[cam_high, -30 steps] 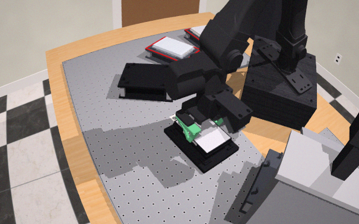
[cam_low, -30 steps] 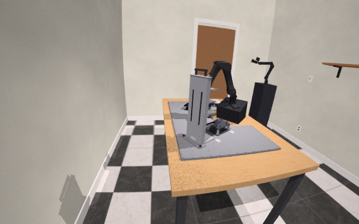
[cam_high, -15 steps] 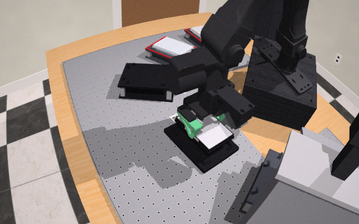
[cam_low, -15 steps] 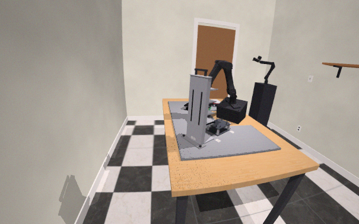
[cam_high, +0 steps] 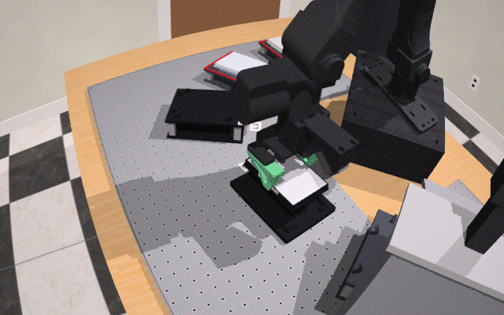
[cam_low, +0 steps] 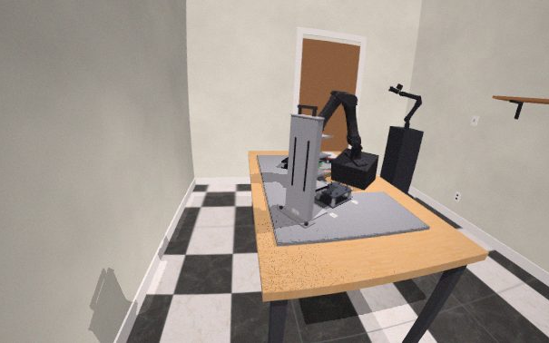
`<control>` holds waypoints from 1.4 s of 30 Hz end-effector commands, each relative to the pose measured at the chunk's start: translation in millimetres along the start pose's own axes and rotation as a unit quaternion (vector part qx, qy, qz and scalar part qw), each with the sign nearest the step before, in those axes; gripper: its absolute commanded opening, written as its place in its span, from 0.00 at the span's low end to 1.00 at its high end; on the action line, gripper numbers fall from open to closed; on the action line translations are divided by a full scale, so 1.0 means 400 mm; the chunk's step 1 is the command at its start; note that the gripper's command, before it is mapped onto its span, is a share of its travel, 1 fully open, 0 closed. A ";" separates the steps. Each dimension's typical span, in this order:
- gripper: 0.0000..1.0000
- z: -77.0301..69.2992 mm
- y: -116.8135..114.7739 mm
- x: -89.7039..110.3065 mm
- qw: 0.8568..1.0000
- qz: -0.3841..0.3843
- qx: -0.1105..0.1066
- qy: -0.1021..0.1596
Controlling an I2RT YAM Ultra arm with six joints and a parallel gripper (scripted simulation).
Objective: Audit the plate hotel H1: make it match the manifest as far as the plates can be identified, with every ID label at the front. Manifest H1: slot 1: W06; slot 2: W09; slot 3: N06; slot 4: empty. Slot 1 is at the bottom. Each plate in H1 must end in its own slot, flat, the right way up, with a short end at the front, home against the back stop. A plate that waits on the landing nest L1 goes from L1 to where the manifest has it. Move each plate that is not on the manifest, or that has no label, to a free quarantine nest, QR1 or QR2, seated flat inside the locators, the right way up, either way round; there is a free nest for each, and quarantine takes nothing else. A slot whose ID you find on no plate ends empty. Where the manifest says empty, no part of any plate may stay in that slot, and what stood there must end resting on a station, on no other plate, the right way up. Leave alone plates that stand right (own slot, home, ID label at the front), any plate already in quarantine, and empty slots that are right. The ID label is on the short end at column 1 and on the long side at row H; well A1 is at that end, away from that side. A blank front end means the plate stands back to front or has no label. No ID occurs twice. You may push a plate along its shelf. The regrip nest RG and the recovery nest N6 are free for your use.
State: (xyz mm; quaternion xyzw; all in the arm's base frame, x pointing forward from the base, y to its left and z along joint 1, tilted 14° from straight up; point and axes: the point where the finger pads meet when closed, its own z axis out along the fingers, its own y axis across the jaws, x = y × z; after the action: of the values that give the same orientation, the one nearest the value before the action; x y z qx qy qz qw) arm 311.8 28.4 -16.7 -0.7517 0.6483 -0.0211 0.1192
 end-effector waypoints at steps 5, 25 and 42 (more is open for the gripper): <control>0.86 -0.049 -0.027 0.001 1.000 -0.001 0.015 -0.003; 0.86 -0.112 -0.024 0.003 1.000 0.000 0.015 -0.003; 0.86 -0.213 -0.021 0.003 1.000 0.000 0.015 -0.002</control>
State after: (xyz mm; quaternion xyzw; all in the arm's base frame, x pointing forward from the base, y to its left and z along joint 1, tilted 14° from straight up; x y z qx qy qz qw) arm 303.9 16.3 48.1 -0.7504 0.6490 -0.0277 0.1221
